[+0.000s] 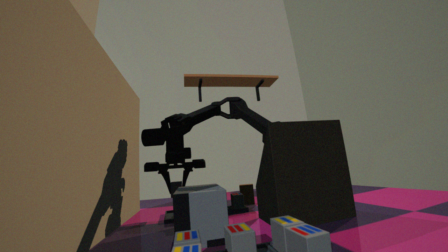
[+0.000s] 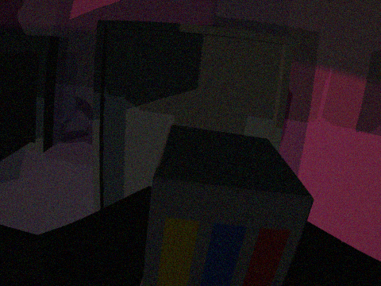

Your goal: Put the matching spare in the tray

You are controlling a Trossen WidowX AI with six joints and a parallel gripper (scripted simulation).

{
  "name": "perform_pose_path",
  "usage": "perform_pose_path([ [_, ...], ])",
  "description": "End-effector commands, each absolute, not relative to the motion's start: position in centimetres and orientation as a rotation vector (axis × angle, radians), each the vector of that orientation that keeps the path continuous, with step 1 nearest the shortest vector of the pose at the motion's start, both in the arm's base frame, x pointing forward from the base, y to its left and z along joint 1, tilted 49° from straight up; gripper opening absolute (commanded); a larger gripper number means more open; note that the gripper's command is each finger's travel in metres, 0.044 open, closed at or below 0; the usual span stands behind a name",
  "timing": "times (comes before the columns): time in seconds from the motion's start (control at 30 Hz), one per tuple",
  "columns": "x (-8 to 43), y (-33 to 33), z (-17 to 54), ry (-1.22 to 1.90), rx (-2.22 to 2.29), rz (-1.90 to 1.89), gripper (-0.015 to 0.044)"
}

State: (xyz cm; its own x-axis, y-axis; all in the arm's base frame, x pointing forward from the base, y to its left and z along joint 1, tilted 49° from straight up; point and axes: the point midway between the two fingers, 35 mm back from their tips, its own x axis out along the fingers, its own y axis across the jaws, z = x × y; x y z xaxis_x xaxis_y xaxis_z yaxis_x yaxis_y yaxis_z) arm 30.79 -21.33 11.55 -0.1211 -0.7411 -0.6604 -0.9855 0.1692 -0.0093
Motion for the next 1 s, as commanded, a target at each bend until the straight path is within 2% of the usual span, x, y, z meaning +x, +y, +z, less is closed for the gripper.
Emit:
perform_pose_path([
  [0.0, 30.6, -21.5, 11.1, 1.919, -1.628, 0.618, 0.0],
  [0.97, 29.9, -23.5, 9.5, 1.924, -1.633, 0.613, 0.0],
])
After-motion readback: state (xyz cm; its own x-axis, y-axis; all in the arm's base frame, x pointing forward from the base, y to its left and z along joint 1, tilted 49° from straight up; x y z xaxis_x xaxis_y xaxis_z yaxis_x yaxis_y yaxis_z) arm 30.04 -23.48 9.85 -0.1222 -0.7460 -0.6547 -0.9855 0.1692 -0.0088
